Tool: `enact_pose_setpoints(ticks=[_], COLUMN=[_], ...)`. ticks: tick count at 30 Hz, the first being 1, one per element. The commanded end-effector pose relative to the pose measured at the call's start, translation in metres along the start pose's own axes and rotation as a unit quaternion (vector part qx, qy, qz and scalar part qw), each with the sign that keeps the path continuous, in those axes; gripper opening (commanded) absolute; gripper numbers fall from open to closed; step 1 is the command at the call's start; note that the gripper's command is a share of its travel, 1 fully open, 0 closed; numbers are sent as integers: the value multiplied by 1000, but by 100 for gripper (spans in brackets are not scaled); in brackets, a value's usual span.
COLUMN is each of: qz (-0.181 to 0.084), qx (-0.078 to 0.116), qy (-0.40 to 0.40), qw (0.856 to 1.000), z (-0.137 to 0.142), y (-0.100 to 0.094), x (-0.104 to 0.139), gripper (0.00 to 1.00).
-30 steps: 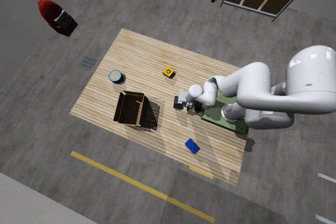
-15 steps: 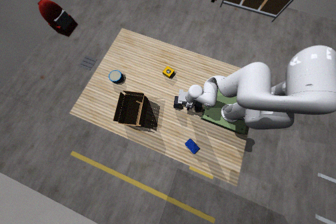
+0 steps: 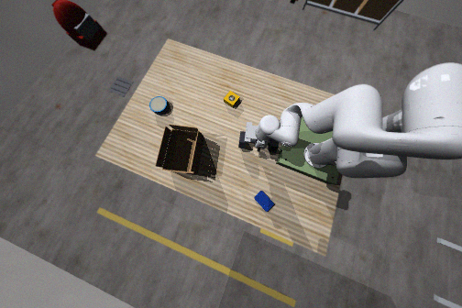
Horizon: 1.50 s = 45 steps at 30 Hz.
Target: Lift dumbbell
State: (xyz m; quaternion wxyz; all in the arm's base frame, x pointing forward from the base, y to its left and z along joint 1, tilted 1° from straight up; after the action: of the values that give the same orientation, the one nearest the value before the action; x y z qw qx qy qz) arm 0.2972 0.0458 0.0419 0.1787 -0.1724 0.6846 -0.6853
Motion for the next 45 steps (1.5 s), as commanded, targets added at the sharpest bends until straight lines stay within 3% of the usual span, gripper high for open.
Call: enact_pose_setpoints(ticks=[1,33,45], qz=[2,2,2], qx=[1,1,1], qy=[0,0,0], qw=[1000,1000,1000], z=[0,-1,-1], y=[-6,-93,-112], x=[-1,-2,-2], gripper=[0,0,0])
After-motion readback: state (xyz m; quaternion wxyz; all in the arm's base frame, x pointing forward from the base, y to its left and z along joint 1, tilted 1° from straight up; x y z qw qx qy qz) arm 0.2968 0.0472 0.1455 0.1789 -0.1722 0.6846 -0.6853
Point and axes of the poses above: the point where the finger pads meet when closed, its own y axis out along the fingers, its own z axis across the jaws, x = y × z, the point moved 5 cm from there along -y, back along the fingers, and after that the axes turned 14 degrees about -y, right-handed, at the moved point
